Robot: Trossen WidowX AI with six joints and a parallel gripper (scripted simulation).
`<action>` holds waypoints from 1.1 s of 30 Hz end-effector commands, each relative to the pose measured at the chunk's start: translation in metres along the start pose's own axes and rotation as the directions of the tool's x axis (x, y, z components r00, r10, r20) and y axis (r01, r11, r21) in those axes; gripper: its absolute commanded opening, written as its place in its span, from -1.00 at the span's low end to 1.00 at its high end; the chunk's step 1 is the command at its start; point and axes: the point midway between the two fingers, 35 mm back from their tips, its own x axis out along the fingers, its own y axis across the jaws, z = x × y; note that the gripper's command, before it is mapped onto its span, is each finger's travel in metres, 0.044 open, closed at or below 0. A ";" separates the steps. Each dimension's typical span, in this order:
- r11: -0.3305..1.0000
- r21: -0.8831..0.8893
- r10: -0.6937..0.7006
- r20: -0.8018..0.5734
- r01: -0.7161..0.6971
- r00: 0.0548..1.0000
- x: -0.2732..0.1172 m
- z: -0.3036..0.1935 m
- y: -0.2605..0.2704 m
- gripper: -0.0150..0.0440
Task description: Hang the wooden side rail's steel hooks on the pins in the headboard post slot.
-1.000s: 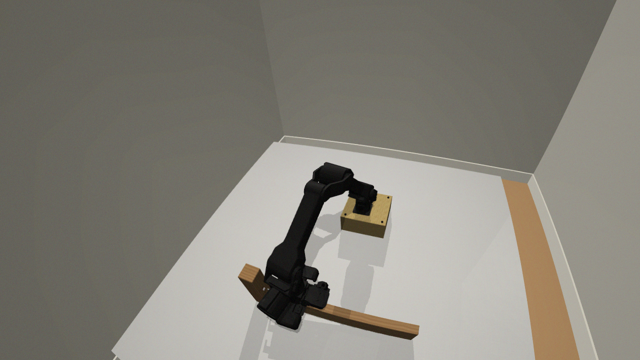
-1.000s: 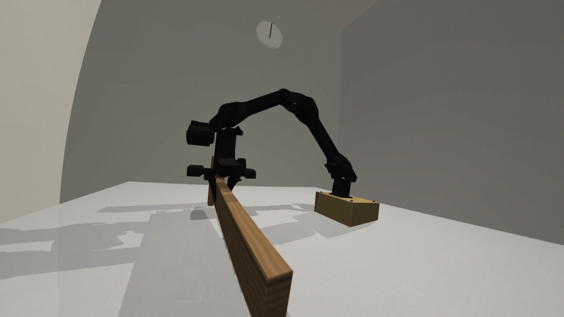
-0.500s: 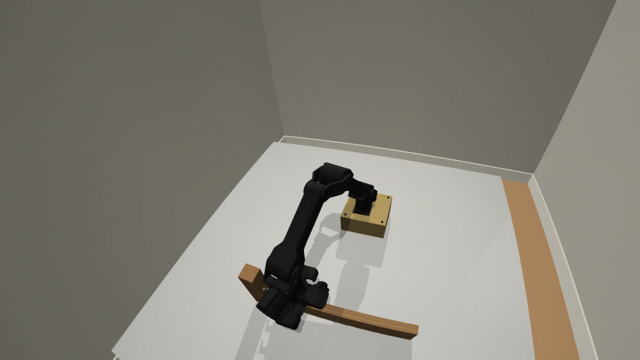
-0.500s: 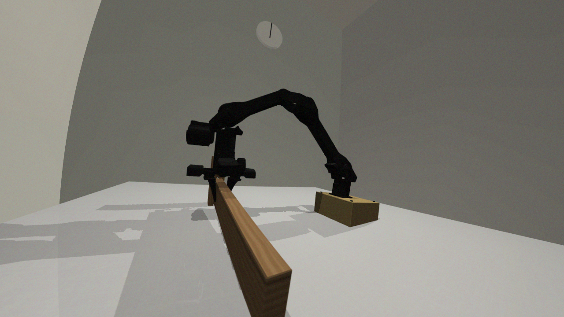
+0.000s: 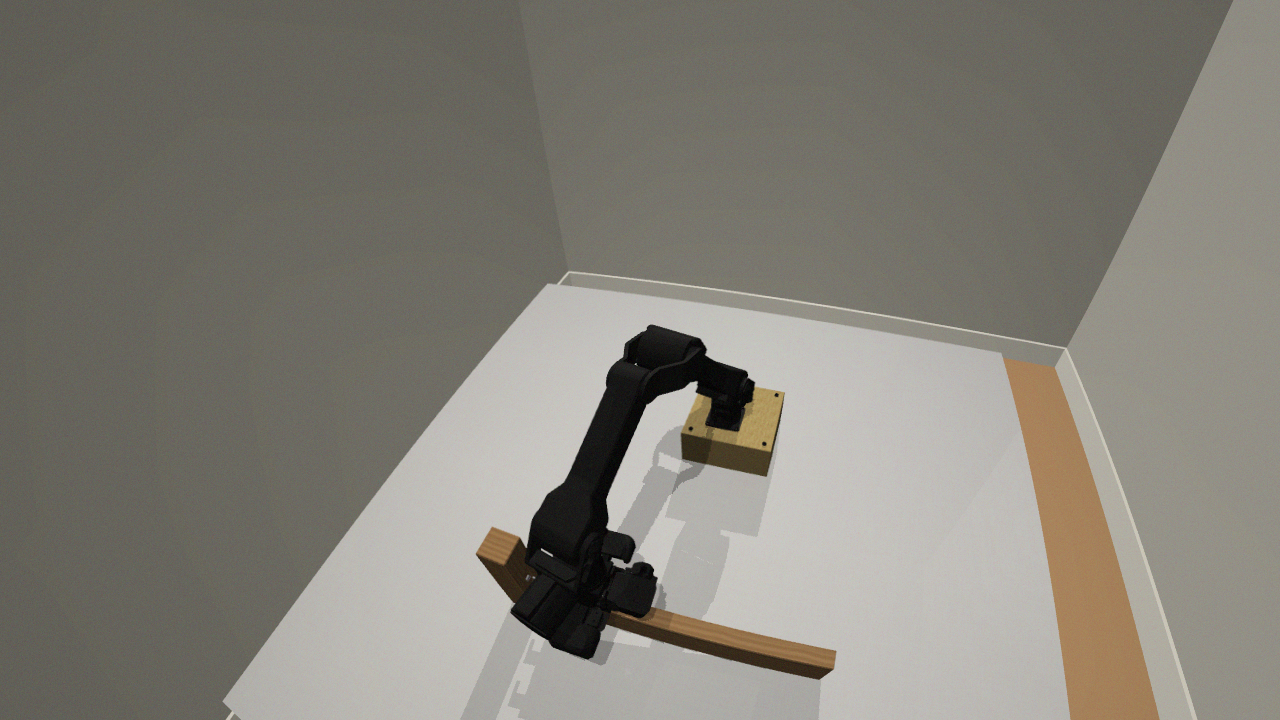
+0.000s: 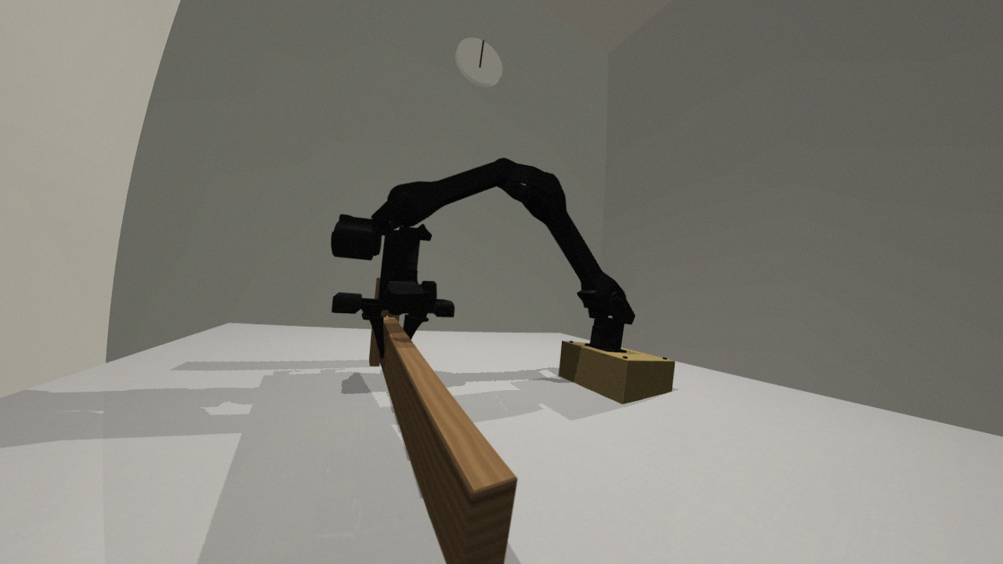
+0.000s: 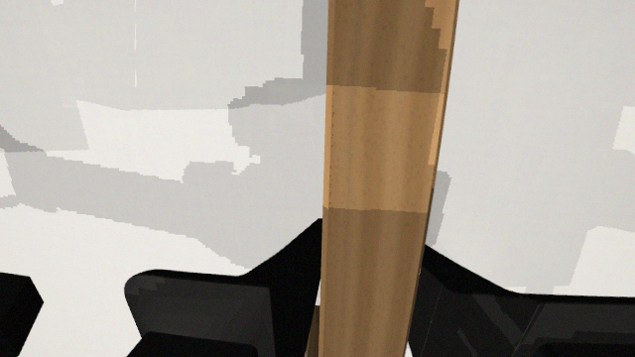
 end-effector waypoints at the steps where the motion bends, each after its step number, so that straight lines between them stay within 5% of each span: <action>1: 1.000 -0.003 -0.005 -0.006 0.005 1.000 -0.001 -0.003 0.000 -0.49; 33: 1.000 -0.003 -0.005 -0.006 0.005 1.000 -0.003 -0.005 -0.001 -0.49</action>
